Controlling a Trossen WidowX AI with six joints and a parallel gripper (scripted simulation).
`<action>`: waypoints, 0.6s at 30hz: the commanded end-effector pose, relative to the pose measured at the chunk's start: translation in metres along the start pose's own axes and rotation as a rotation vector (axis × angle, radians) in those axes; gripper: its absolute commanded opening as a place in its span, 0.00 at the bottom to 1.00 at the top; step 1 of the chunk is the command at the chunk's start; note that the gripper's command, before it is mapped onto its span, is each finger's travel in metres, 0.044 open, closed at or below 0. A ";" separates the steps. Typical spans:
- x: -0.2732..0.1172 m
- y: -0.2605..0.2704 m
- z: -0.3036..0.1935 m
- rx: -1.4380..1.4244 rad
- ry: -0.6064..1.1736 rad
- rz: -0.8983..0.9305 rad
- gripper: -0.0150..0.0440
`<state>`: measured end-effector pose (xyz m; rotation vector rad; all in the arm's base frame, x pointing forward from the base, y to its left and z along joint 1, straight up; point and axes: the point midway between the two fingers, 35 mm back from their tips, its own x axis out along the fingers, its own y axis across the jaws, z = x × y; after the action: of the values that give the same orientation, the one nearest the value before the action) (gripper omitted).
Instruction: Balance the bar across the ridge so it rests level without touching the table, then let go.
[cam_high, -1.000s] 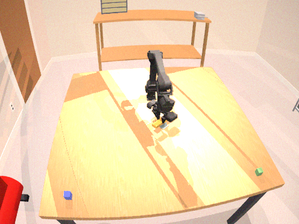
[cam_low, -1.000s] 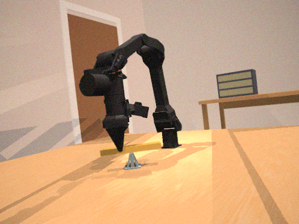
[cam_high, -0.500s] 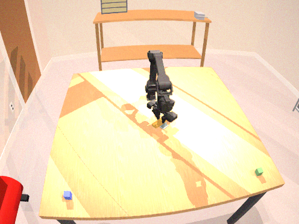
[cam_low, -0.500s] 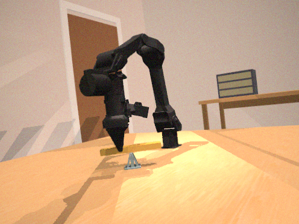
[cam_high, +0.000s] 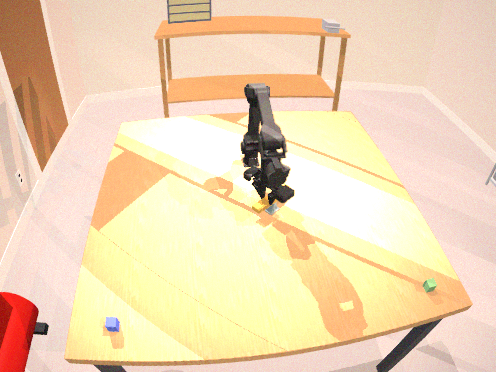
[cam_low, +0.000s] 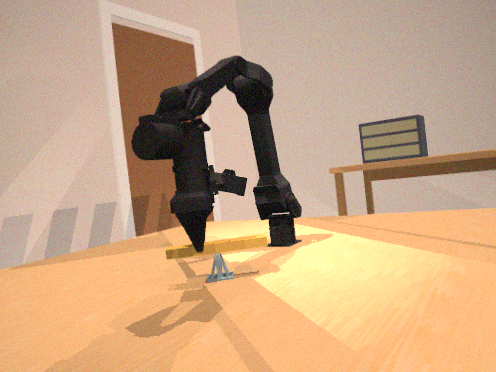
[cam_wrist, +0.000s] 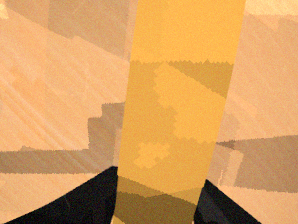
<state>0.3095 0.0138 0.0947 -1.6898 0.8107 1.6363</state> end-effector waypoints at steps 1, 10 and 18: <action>0.000 0.000 0.000 0.000 0.000 0.000 0.52; 0.000 0.000 0.000 0.000 0.000 0.000 0.54; 0.000 0.000 0.000 0.000 0.000 0.000 0.54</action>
<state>0.3095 0.0138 0.0948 -1.6899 0.8106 1.6361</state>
